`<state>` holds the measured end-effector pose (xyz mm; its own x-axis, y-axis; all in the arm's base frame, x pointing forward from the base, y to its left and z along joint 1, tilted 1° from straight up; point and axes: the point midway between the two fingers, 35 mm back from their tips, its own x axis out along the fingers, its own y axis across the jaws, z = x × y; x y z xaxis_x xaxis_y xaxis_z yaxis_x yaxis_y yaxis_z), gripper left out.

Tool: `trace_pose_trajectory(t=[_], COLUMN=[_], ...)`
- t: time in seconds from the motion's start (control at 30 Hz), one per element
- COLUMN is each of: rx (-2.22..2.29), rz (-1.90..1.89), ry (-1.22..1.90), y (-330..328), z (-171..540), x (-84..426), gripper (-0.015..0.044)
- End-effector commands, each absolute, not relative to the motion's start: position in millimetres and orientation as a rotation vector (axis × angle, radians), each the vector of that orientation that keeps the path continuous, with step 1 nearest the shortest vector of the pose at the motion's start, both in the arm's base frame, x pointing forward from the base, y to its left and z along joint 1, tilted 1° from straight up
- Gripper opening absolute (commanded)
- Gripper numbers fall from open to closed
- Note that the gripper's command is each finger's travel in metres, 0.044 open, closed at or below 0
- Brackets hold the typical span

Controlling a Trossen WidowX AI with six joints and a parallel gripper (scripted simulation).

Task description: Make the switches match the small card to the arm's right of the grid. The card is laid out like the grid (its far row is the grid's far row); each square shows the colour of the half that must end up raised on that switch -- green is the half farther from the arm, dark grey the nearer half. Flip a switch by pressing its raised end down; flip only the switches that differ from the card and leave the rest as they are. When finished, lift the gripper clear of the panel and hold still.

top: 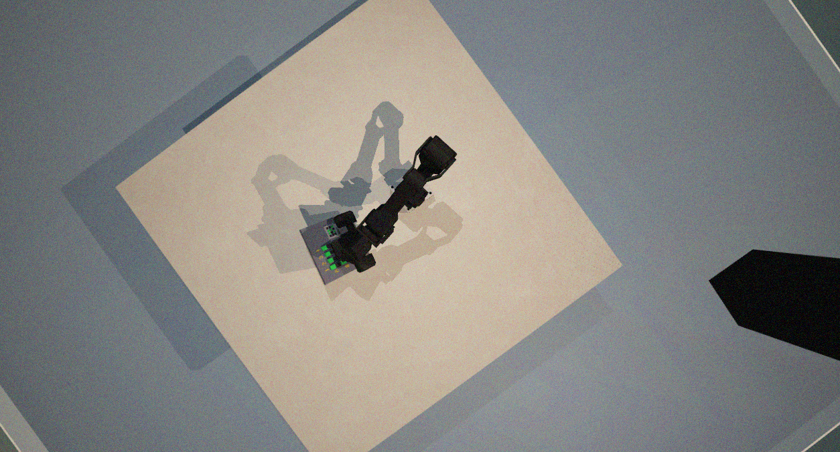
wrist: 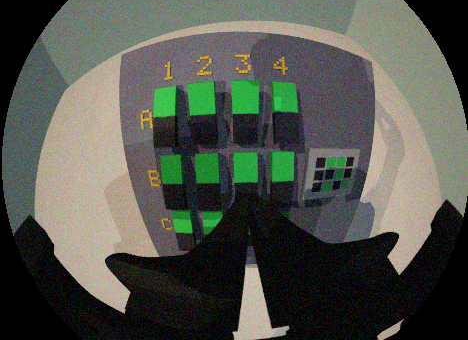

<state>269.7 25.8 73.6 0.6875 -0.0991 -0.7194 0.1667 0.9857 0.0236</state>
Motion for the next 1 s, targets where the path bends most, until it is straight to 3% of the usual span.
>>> trace_pose_trajectory(t=[0.0,0.97], rx=[0.087,0.086], rz=[-0.144,-0.144], ry=[0.802,0.802], y=[26.2,25.9], z=[72.5,69.6], x=[270.2,272.8], gripper=[0.0,0.0])
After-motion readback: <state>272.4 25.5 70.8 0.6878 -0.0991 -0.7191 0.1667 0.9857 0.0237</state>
